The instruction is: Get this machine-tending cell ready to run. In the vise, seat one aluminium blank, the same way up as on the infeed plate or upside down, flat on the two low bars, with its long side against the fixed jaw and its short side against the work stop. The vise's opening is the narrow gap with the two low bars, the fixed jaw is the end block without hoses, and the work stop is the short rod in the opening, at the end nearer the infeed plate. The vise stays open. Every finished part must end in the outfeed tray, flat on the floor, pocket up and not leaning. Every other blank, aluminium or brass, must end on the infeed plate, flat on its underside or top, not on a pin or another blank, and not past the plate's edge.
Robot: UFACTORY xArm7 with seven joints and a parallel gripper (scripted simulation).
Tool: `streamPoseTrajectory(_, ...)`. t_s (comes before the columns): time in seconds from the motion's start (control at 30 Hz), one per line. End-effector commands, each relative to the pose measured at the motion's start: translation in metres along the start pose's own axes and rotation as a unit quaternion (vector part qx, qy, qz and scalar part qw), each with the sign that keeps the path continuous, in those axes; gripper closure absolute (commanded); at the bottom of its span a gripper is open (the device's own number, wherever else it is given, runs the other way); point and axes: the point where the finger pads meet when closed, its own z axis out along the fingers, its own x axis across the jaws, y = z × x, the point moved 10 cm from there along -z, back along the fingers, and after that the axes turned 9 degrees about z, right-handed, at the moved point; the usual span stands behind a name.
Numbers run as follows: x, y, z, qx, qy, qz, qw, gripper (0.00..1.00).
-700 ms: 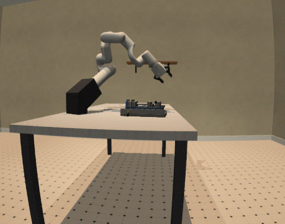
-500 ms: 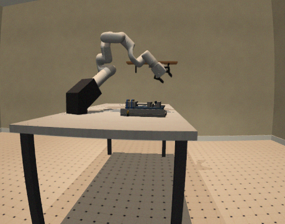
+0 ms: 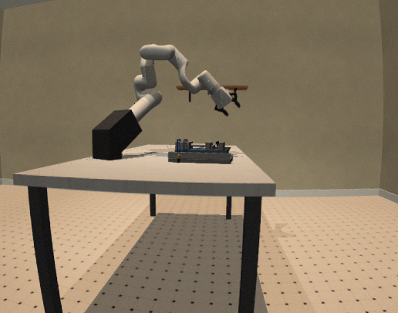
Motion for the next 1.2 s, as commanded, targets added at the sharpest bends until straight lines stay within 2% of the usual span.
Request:
streamPoseTrajectory(0.0, -0.018, -0.028, -0.014, 0.005, -0.028, -0.036, 0.999, 0.00)
streamPoseTrajectory(0.17, -0.043, -0.046, -0.025, -0.004, -0.063, -0.070, 0.996, 0.00)
streamPoseTrajectory(0.33, -0.074, -0.056, -0.034, -0.029, -0.105, -0.101, 0.989, 0.00)
streamPoseTrajectory(0.4, -0.074, -0.056, -0.034, -0.029, -0.105, -0.101, 0.989, 0.00)
streamPoseTrajectory(0.43, -0.093, -0.056, -0.037, -0.050, -0.130, -0.115, 0.984, 0.00)
streamPoseTrajectory(0.47, -0.093, -0.056, -0.037, -0.050, -0.130, -0.115, 0.984, 0.00)
streamPoseTrajectory(0.5, -0.103, -0.055, -0.039, -0.063, -0.143, -0.121, 0.980, 0.00)
streamPoseTrajectory(0.67, -0.133, -0.044, -0.044, -0.111, -0.185, -0.132, 0.968, 0.00)
streamPoseTrajectory(0.73, -0.137, -0.042, -0.045, -0.117, -0.190, -0.133, 0.966, 0.00)
streamPoseTrajectory(0.77, -0.151, -0.034, -0.047, -0.143, -0.209, -0.133, 0.958, 0.00)
streamPoseTrajectory(0.9, -0.170, -0.019, -0.051, -0.184, -0.236, -0.130, 0.945, 0.00)
streamPoseTrajectory(0.97, -0.170, -0.019, -0.051, -0.184, -0.236, -0.130, 0.945, 0.00)
streamPoseTrajectory(1.0, -0.181, -0.008, -0.055, -0.211, -0.253, -0.125, 0.936, 0.00)
streamPoseTrajectory(1.07, -0.182, -0.007, -0.055, -0.213, -0.254, -0.124, 0.935, 0.00)
streamPoseTrajectory(1.1, -0.190, 0.001, -0.058, -0.232, -0.265, -0.119, 0.928, 0.00)
streamPoseTrajectory(1.17, -0.196, 0.008, -0.061, -0.249, -0.274, -0.114, 0.922, 0.00)
